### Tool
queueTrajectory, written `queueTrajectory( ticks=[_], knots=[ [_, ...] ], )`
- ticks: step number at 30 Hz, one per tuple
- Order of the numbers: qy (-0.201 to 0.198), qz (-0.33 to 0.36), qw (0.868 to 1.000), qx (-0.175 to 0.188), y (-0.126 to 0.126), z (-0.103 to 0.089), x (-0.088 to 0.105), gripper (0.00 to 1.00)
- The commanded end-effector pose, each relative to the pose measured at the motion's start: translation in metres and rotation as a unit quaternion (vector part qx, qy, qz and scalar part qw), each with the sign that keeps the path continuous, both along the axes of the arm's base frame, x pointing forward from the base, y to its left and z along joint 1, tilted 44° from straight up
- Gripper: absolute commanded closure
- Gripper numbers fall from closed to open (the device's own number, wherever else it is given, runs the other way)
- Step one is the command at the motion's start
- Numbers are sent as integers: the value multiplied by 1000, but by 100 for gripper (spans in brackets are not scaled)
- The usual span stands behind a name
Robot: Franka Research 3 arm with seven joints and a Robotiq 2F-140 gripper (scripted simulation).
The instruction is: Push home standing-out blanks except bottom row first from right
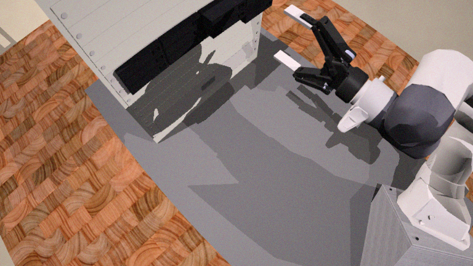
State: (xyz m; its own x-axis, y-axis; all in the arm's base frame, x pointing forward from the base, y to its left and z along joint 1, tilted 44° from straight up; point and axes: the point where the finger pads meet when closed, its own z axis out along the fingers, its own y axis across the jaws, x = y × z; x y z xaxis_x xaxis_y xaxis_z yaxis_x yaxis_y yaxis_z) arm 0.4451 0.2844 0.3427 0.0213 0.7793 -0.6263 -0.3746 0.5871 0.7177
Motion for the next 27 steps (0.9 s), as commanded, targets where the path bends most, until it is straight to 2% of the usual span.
queueTrajectory(
  ticks=[1, 13, 27],
  knots=[
    [-2, -2, 1000, -1, -2, 1, 1, 0],
    [-2, -2, 1000, -2, -6, 5, 6, 0],
    [-2, -2, 1000, -2, -41, 43, 51, 0]
  ],
)
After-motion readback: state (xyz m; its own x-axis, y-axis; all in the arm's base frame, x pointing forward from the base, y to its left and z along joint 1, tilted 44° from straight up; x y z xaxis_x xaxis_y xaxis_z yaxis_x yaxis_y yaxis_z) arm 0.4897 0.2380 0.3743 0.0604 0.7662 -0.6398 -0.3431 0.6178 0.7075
